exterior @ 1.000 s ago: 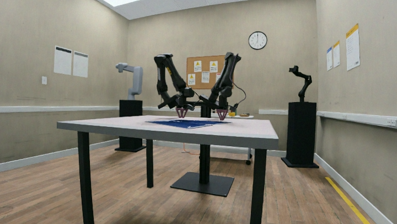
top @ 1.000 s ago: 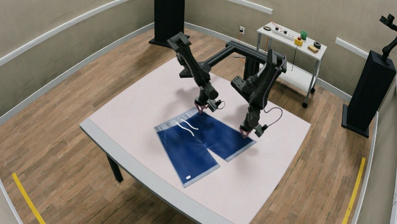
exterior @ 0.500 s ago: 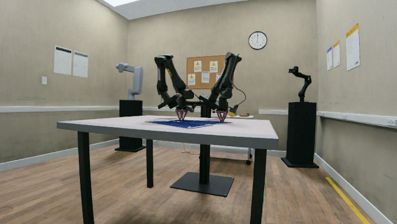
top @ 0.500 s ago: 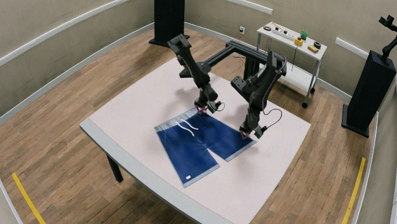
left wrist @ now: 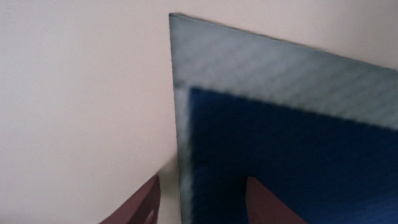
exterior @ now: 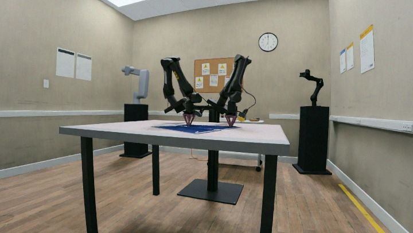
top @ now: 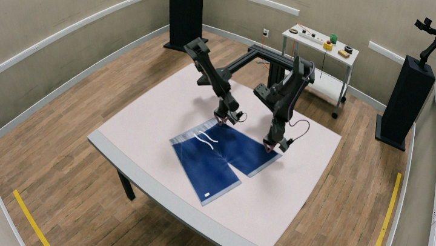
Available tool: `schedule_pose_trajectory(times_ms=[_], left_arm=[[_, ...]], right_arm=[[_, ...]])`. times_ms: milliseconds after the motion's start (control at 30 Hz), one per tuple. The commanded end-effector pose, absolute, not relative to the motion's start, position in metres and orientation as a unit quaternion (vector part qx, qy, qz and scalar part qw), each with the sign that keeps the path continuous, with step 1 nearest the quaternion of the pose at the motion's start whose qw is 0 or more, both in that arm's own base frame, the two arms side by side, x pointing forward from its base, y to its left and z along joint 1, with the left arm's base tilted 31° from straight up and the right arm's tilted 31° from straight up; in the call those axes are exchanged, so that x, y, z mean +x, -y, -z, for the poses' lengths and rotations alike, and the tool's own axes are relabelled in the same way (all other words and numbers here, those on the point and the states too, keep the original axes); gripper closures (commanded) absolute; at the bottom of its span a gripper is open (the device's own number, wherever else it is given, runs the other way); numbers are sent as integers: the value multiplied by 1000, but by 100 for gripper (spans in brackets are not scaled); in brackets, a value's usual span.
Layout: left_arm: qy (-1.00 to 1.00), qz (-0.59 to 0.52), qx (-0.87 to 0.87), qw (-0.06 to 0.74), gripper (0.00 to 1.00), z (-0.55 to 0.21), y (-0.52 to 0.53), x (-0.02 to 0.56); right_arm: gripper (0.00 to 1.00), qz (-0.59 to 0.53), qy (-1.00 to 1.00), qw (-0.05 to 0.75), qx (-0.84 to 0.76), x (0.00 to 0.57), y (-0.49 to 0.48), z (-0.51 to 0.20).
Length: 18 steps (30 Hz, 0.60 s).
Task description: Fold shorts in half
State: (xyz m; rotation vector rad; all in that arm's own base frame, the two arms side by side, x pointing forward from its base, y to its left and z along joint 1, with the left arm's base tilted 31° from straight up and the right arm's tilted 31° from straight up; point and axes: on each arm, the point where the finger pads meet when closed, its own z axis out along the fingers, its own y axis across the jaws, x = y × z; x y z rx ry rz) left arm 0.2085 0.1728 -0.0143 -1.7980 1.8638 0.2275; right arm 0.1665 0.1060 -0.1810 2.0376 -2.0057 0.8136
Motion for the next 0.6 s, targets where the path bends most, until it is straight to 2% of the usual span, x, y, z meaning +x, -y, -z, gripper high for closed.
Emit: schedule_pose_trajectory(times_ms=[0, 333, 367, 567], left_arm=[[-688, -58, -661, 293, 54, 10, -174, 231], [-687, -63, -664, 288, 54, 11, -176, 232], [-690, -67, -661, 287, 64, 11, -178, 230], [-695, -71, -662, 271, 64, 21, -172, 218]], right_arm=[[54, -284, 675, 63, 679, 182, -112, 186], [54, -284, 675, 72, 677, 180, -104, 186], [64, -284, 675, 72, 677, 180, -104, 186], [64, -285, 675, 71, 677, 181, -104, 186]])
